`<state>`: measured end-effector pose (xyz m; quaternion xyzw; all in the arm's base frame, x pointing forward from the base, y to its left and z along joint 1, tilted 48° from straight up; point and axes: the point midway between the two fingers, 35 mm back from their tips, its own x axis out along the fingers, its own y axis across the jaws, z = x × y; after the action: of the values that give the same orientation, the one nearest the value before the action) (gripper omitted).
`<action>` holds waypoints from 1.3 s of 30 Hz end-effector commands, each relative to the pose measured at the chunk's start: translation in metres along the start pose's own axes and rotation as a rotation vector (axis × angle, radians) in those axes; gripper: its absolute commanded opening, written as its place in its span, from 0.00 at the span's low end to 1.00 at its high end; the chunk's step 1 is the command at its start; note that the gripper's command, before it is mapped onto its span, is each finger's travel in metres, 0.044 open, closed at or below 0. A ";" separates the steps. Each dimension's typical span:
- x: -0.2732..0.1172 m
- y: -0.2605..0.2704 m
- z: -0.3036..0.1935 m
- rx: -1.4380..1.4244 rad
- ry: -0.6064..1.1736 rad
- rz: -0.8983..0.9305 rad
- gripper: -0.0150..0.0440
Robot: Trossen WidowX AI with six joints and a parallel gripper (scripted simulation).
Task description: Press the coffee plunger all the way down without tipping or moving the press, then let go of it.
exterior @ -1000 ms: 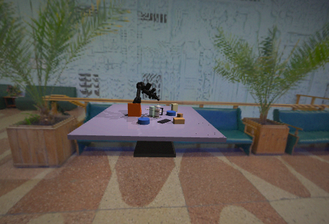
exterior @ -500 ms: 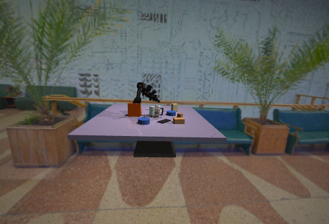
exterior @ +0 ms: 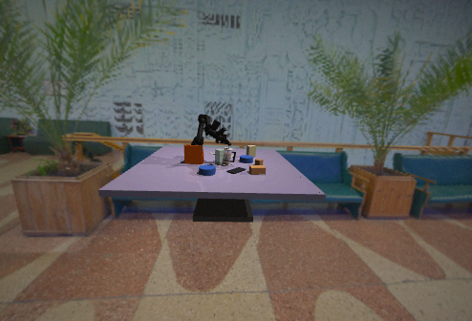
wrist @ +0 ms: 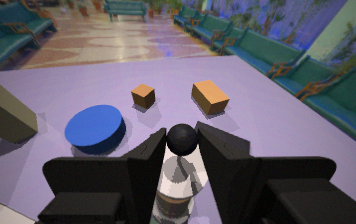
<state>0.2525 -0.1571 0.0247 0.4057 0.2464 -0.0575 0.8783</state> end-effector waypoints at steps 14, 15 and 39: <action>0.007 -0.001 -0.012 0.037 0.041 0.010 0.46; 0.007 -0.001 -0.012 0.037 0.041 0.010 0.46; 0.009 -0.004 -0.010 0.037 0.041 0.011 0.46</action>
<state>0.2552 -0.1548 0.0160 0.4175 0.2553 -0.0527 0.8705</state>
